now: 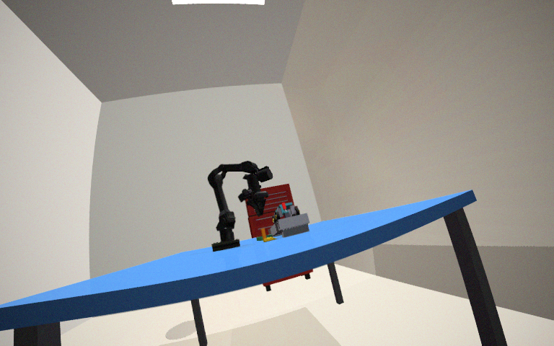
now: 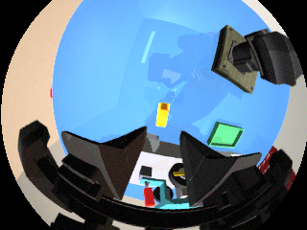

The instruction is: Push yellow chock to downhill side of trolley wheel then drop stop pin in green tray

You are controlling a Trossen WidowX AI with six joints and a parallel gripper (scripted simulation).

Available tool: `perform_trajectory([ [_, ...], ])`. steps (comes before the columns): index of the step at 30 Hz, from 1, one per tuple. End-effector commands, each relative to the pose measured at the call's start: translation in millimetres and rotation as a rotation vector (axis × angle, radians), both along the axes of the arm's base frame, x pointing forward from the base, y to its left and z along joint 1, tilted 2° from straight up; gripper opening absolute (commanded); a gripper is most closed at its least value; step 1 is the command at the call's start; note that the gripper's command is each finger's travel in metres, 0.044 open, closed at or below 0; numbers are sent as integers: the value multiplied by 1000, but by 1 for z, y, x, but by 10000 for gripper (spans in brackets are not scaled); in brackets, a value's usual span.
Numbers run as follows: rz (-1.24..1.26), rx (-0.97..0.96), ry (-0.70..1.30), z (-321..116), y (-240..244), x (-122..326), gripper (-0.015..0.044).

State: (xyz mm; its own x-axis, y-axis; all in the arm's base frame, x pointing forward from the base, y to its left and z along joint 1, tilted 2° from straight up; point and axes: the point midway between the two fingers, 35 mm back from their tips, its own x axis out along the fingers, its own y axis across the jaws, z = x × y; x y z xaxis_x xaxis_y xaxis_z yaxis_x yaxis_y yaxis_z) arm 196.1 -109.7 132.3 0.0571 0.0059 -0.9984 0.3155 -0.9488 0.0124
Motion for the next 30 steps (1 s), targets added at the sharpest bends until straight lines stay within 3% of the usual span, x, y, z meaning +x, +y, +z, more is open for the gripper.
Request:
perform_trajectory([
  [1,-10,-1,9,-8,-1,-1,190],
  [11,-10,-1,9,-43,-1,1,190],
  [30,-10,-1,9,-68,-1,2,190],
])
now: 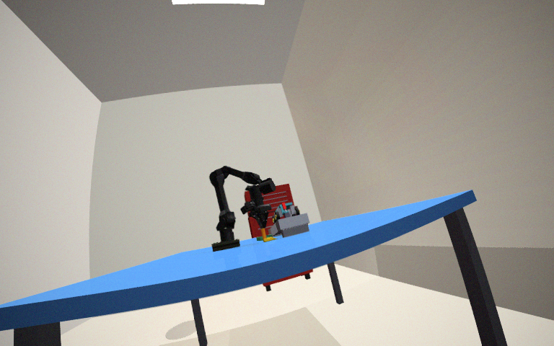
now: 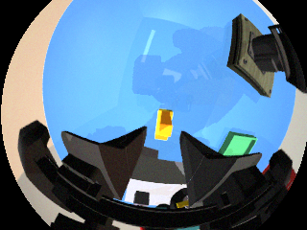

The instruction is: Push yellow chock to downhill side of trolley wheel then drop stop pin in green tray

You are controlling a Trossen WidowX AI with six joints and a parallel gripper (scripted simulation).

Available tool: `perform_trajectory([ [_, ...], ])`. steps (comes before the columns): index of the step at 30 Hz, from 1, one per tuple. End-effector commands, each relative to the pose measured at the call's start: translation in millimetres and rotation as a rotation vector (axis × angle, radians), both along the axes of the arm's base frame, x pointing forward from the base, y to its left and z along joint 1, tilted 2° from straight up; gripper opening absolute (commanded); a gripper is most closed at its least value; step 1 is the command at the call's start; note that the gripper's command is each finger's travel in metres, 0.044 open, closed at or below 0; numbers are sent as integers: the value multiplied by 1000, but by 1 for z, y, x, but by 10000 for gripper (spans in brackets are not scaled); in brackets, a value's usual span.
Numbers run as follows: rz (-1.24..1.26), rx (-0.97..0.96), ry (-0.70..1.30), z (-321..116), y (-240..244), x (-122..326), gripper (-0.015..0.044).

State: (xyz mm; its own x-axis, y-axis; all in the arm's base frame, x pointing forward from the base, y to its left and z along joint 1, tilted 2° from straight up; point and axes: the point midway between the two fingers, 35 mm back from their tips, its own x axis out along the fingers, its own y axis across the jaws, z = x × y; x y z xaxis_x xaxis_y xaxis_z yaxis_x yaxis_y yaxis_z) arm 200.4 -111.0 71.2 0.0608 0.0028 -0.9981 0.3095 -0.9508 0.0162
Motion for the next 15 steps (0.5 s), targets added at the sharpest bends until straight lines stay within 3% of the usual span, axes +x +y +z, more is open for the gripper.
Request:
perform_trajectory([
  [1,-4,1,13,-8,0,-2,190],
  [15,-4,1,13,-19,0,-2,190],
])
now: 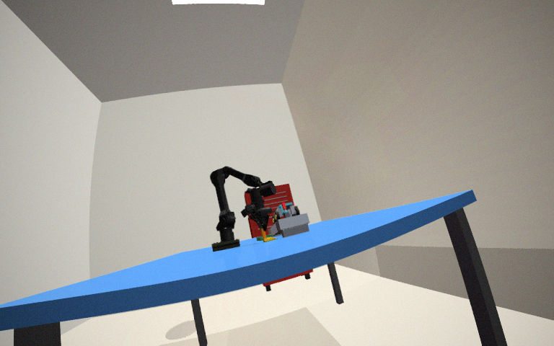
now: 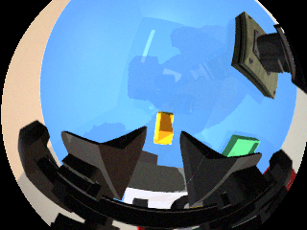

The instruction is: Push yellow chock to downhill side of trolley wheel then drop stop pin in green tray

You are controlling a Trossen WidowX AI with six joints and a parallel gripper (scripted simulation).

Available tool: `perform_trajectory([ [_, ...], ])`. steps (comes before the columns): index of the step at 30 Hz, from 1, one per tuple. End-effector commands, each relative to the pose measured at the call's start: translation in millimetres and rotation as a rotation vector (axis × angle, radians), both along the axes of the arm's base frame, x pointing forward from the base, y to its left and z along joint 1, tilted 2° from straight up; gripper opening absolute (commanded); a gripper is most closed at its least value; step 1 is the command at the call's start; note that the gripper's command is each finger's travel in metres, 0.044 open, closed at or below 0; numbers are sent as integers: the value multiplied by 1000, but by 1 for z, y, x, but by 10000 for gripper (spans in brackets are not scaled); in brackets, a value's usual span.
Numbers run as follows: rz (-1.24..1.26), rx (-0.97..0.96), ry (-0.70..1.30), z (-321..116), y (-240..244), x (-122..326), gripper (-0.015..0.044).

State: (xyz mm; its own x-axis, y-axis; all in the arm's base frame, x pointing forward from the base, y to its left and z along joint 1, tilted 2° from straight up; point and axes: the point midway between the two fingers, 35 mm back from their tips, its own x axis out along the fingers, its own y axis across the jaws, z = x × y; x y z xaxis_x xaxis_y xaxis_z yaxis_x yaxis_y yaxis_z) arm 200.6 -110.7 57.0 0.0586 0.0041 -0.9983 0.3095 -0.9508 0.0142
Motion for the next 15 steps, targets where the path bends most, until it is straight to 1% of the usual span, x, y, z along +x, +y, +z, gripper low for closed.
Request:
perform_trajectory([
  [1,-4,0,10,-6,0,-2,190],
  [15,-4,0,10,-25,0,-1,190],
])
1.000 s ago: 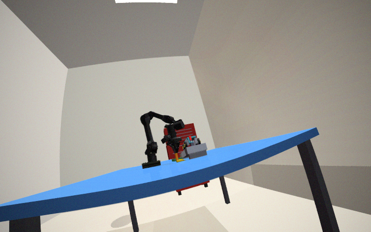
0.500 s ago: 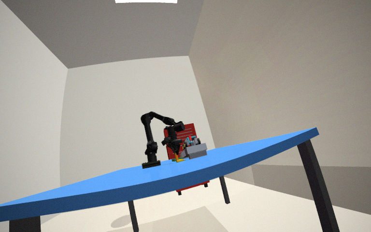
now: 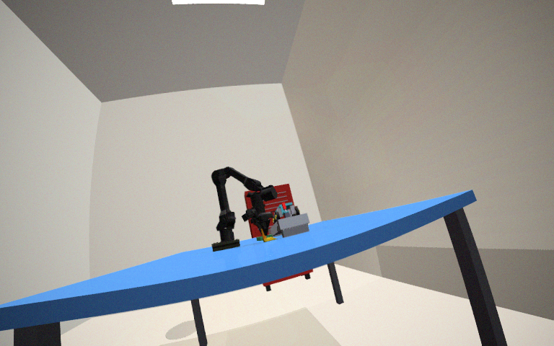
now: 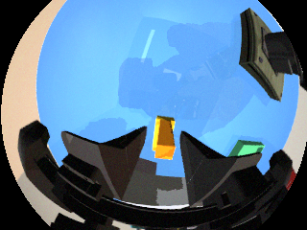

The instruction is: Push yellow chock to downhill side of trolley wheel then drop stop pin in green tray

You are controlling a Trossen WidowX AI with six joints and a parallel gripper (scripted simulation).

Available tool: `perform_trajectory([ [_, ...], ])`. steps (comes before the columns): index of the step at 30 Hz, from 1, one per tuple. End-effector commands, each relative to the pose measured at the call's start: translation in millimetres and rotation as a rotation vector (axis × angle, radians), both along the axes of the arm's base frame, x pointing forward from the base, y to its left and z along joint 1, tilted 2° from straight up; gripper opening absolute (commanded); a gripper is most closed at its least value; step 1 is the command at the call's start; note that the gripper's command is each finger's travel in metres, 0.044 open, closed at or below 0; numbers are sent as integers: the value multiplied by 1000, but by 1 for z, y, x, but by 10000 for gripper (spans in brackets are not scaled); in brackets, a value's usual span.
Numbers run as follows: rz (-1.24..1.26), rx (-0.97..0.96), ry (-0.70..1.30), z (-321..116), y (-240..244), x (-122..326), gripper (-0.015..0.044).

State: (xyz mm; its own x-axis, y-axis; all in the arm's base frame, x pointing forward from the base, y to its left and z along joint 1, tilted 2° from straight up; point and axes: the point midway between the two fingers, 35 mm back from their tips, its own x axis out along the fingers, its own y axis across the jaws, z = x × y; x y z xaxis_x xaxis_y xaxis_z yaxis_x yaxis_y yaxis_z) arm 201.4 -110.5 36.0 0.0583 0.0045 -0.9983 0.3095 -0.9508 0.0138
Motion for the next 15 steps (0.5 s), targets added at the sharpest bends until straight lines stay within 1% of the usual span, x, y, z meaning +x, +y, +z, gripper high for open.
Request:
perform_trajectory([
  [1,-4,0,10,-4,0,-2,190],
  [5,0,0,1,-1,0,0,85],
  [14,0,0,1,-1,0,0,25],
  [15,0,0,1,0,0,0,0],
])
